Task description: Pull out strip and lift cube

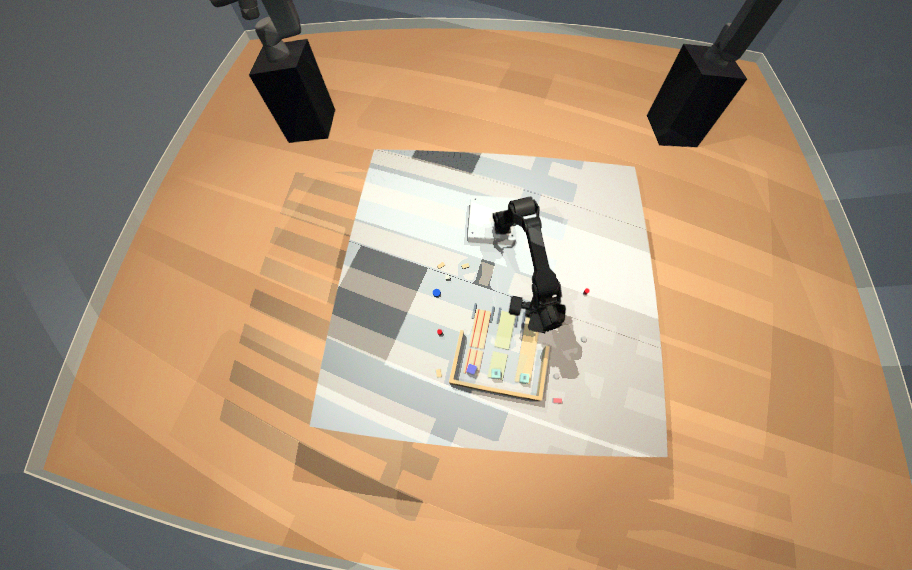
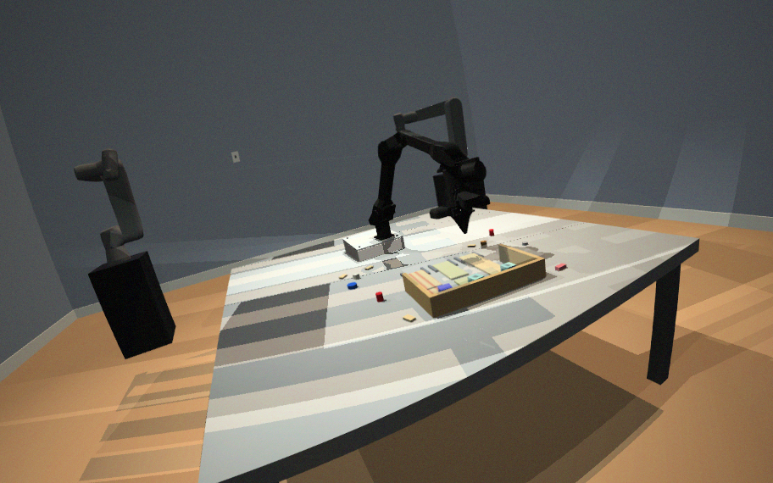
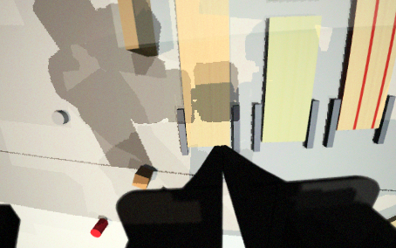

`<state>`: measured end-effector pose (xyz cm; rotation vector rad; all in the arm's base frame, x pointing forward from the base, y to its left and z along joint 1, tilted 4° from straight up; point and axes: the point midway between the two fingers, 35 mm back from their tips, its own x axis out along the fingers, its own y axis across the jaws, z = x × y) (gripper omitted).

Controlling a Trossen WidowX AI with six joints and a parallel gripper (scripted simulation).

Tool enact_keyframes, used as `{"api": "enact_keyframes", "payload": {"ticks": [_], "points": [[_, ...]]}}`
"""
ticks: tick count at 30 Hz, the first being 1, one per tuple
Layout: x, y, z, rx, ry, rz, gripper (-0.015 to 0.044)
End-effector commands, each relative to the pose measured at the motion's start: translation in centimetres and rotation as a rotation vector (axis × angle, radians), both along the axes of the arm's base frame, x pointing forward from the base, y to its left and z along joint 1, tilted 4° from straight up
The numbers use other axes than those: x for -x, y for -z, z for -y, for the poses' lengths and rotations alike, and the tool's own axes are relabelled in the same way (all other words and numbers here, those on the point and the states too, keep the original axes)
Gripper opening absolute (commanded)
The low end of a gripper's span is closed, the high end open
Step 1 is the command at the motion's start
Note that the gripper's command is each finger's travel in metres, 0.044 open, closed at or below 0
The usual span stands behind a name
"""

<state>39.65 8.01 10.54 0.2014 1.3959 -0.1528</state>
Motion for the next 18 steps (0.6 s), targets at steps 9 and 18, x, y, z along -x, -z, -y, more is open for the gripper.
{"api": "enact_keyframes", "payload": {"ticks": [9, 18], "points": [[-0.2, 2.0, -0.6, 0.016, 0.021, -0.072, 0.0000], [-0.4, 3.5, -0.7, 0.016, 0.021, -0.072, 0.0000]]}}
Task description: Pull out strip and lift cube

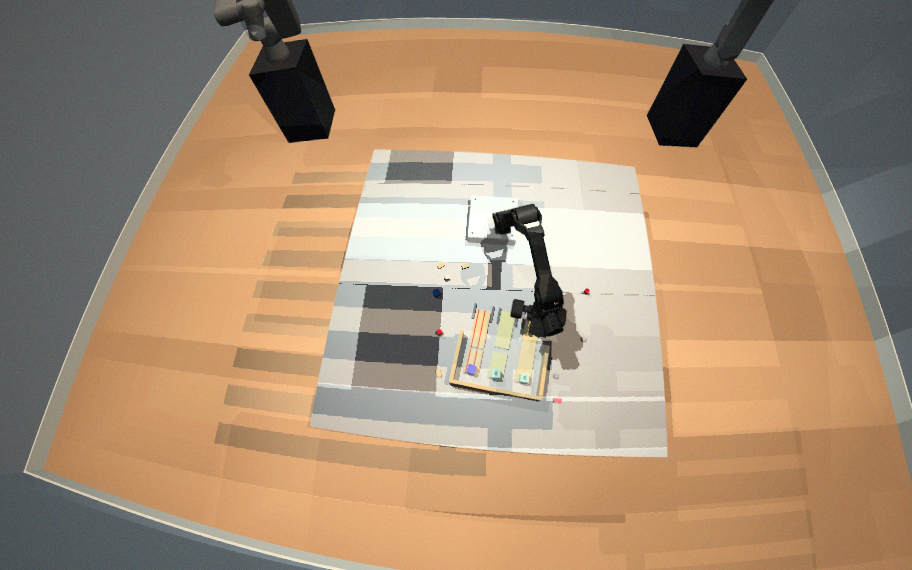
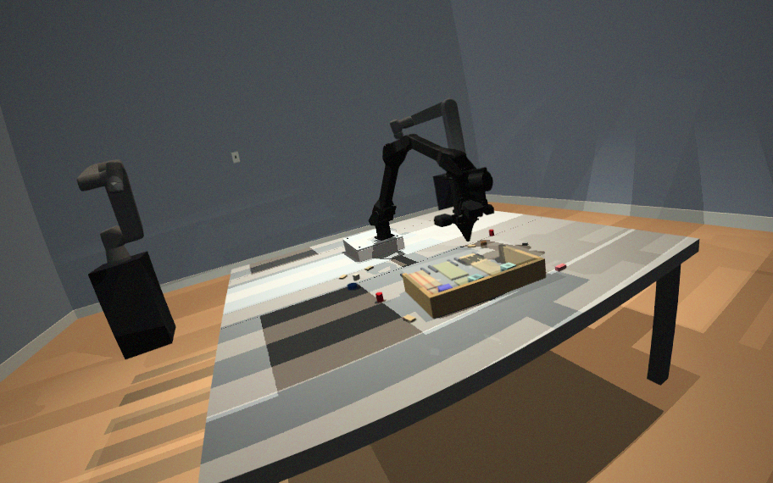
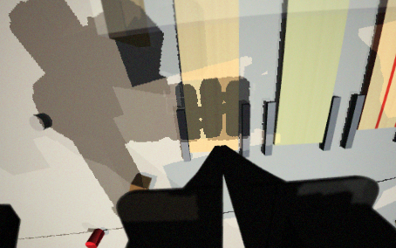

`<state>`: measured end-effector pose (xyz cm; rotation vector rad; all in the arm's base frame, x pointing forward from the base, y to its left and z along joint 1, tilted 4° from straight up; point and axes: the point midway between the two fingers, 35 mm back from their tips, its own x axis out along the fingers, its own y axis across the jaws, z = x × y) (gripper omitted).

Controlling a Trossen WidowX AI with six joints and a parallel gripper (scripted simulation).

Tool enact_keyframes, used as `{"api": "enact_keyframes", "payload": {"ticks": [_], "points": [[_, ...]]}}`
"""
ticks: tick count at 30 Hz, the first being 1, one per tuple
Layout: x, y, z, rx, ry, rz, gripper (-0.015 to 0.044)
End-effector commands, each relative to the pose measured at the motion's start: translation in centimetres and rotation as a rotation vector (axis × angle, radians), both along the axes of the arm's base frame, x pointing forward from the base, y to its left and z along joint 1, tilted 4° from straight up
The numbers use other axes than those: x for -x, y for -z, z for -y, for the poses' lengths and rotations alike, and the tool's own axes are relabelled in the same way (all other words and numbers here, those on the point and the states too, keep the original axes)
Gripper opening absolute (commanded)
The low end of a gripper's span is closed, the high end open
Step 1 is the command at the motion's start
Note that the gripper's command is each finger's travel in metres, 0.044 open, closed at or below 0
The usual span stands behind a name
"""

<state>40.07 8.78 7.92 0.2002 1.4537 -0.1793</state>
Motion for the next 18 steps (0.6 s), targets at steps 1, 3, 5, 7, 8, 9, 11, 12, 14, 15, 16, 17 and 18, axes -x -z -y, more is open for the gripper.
{"api": "enact_keyframes", "payload": {"ticks": [1, 3, 5, 7, 8, 9, 11, 12, 14, 15, 16, 17, 18], "points": [[0.0, 1.0, 0.0, 0.006, 0.006, -0.011, 0.0000], [0.0, 1.4, 0.0, 0.006, 0.006, -0.011, 0.0000], [0.0, 1.7, -0.1, 0.006, 0.006, -0.011, 0.0000], [0.0, 2.0, -0.1, 0.006, 0.006, -0.011, 0.0000], [-0.1, 2.2, -0.1, 0.006, 0.006, -0.011, 0.0000], [-0.1, 2.4, -0.1, 0.006, 0.006, -0.011, 0.0000], [-0.1, 2.7, -0.1, 0.006, 0.006, -0.011, 0.0000], [-0.1, 2.9, -0.2, 0.006, 0.006, -0.011, 0.0000], [-0.1, 3.2, -0.2, 0.006, 0.006, -0.011, 0.0000], [-0.1, 3.3, -0.2, 0.006, 0.006, -0.011, 0.0000], [-0.1, 3.5, -0.2, 0.006, 0.006, -0.011, 0.0000], [-0.1, 3.7, -0.2, 0.006, 0.006, -0.011, 0.0000], [-0.1, 3.8, -0.2, 0.006, 0.006, -0.011, 0.0000]]}}
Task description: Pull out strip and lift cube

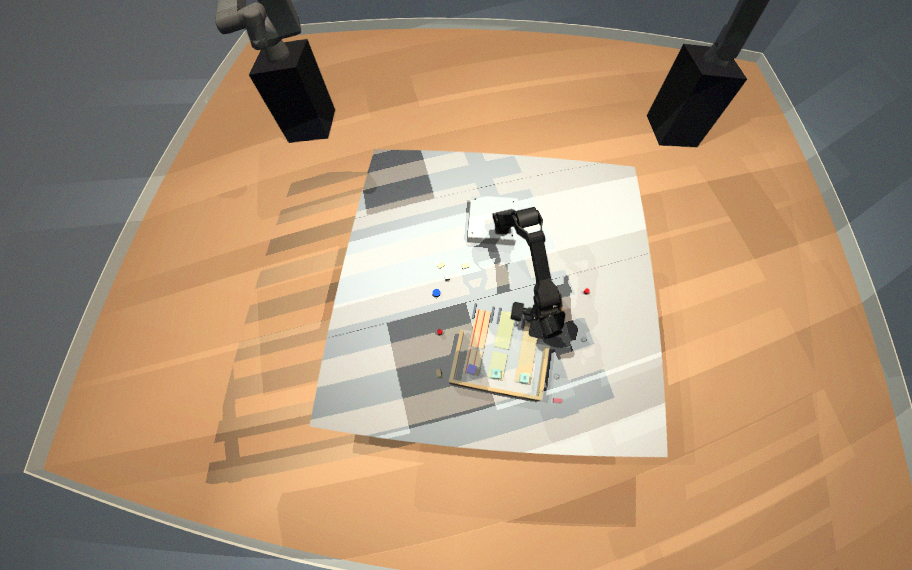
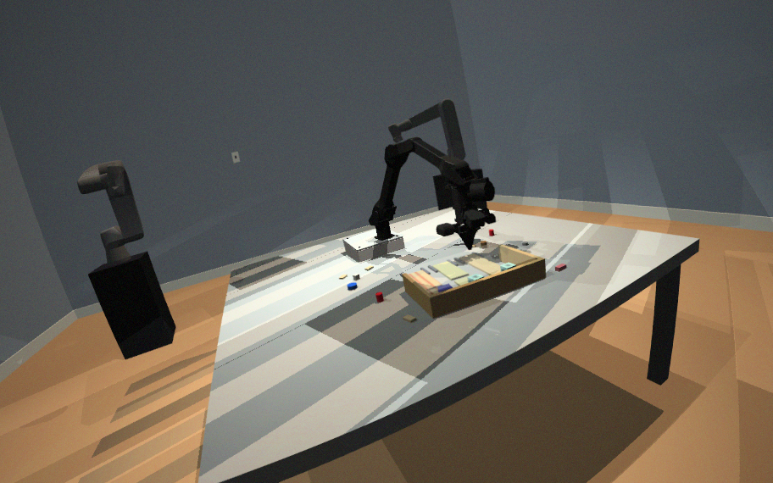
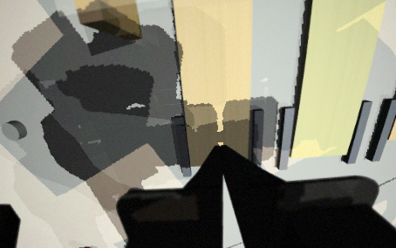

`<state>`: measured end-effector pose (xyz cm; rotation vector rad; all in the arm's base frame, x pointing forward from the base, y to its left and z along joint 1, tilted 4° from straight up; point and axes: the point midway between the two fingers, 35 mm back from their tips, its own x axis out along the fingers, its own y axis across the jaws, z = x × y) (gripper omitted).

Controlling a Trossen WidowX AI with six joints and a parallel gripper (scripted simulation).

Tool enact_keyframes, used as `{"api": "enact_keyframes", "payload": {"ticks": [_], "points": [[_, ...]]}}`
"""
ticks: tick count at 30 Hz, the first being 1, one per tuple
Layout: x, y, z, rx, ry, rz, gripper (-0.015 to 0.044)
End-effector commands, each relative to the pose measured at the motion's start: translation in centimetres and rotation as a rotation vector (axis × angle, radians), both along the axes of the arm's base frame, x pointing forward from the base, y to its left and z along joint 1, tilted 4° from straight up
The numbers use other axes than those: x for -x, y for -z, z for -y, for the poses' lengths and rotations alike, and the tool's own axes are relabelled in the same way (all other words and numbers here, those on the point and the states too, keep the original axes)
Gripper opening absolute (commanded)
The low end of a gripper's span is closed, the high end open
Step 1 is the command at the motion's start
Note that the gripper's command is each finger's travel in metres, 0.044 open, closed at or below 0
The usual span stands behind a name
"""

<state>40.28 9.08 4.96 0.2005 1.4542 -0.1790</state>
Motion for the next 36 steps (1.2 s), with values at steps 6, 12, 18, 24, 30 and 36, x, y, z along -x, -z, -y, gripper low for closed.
{"api": "enact_keyframes", "payload": {"ticks": [6, 12, 18, 24, 30, 36], "points": [[0.1, 1.8, 0.0, 0.006, 0.006, -0.011, 0.0000], [0.1, 2.7, 0.0, 0.006, 0.006, -0.011, 0.0000], [0.1, 2.7, 0.0, 0.006, 0.006, -0.011, 0.0000], [0.1, 2.7, 0.0, 0.006, 0.006, -0.011, 0.0000], [0.1, 2.7, 0.0, 0.006, 0.006, -0.011, 0.0000], [0.1, 2.8, 0.0, 0.006, 0.006, -0.011, 0.0000]]}}
